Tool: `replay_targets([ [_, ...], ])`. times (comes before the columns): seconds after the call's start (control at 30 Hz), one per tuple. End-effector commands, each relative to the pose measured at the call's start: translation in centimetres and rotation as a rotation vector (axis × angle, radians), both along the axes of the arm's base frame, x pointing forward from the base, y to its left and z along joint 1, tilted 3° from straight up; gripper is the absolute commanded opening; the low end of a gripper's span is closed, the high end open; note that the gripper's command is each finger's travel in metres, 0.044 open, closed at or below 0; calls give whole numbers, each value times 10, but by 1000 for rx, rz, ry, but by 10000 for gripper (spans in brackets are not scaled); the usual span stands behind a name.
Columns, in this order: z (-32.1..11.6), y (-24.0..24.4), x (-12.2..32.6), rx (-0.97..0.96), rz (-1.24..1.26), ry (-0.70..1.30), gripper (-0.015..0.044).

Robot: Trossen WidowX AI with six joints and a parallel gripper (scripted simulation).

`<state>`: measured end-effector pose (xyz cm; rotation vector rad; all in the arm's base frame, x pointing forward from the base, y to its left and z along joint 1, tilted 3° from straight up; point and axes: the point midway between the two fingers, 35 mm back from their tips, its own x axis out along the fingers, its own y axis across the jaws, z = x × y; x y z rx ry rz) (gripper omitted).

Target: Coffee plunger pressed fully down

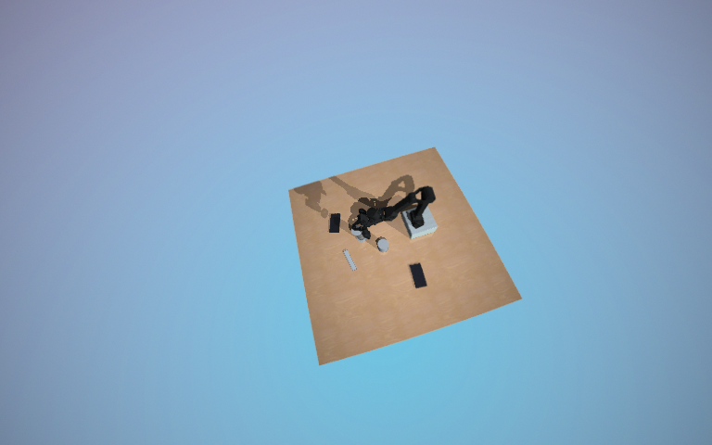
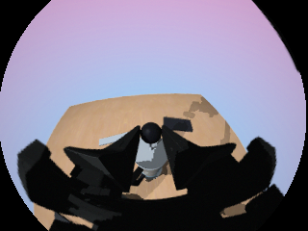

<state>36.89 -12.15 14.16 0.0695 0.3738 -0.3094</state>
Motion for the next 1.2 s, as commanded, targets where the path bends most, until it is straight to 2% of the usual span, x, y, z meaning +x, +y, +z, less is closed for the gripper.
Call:
replay_targets([
  [0.0, -23, 1, -1, 24, -2, 67, 119],
  [1.17, -18, -2, 6, 24, -2, 66, 119],
])
